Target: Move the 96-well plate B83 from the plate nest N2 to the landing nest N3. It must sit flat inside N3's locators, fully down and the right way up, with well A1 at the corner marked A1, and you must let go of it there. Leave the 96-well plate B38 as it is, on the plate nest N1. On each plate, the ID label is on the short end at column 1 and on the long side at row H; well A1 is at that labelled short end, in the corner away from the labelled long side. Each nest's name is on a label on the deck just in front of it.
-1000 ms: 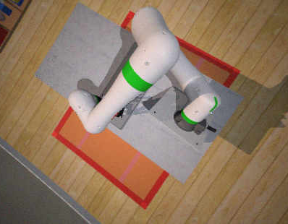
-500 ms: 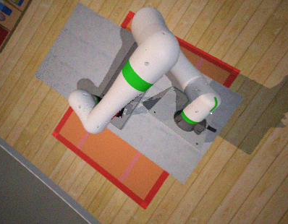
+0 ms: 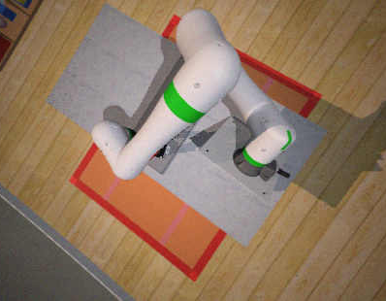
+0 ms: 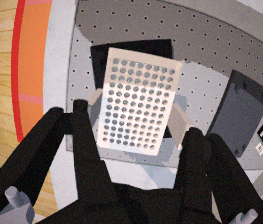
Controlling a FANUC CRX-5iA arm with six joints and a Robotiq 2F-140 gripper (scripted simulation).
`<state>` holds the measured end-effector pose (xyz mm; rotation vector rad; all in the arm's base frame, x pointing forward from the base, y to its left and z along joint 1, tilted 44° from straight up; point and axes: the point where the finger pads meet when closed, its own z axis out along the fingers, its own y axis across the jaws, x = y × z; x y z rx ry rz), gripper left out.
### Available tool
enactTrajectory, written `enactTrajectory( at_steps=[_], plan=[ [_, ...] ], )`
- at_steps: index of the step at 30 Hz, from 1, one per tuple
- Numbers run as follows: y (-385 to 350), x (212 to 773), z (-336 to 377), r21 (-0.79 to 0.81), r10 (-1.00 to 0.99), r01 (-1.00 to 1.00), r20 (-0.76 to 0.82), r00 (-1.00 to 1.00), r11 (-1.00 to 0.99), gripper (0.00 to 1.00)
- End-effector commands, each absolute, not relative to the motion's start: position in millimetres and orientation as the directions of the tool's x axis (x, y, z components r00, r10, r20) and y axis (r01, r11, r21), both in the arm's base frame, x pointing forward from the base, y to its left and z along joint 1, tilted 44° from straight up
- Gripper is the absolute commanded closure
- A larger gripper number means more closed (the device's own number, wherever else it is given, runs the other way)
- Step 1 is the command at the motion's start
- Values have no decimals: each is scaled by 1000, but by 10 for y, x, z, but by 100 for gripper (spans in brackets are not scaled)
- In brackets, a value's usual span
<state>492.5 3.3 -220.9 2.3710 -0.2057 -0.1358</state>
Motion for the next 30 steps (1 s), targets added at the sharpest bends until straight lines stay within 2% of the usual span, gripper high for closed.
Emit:
enactTrajectory(
  at_steps=[1, 15, 30],
  plan=[
    [35, 4927, -2208, 693, -243, -187, 17, 970, -697, 100],
    [-33, 4913, -2141, 693, -251, -199, 26, 968, -693, 100],
    [-500, 4822, -1685, 693, -251, -199, 26, 968, -693, 100]
  ],
)
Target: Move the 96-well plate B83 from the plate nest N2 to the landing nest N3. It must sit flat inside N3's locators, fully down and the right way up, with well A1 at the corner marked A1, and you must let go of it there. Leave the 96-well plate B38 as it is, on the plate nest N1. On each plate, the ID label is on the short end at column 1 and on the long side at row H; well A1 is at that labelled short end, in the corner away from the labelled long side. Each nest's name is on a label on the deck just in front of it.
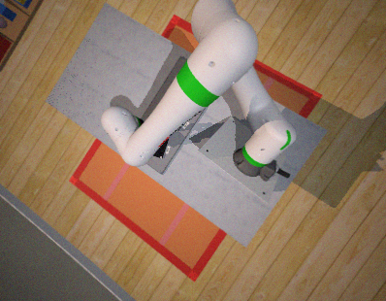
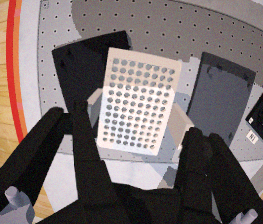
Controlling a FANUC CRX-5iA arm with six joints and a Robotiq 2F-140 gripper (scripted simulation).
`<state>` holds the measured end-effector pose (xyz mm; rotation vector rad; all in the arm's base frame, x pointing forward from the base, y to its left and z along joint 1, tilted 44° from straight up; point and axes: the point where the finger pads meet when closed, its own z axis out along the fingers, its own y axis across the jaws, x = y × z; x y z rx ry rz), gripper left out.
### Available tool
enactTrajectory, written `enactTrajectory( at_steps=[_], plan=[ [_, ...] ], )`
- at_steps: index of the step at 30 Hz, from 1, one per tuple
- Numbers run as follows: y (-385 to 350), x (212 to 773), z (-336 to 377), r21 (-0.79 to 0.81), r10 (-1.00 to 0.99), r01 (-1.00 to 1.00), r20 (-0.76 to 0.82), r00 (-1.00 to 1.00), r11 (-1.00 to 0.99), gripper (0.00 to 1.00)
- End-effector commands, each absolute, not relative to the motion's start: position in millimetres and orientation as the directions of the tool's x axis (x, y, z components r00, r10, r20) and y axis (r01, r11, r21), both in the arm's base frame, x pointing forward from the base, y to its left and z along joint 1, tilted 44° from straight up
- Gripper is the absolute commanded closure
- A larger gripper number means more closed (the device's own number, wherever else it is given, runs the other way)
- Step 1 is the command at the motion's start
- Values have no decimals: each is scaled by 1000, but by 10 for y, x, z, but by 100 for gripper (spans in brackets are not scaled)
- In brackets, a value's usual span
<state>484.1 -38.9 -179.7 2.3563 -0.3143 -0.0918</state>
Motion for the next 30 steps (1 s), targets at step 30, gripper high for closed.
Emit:
enactTrajectory(
  at_steps=[30],
  plan=[
    [-1472, 4631, -732, 693, -251, -199, 26, 968, -693, 100]
  ],
)
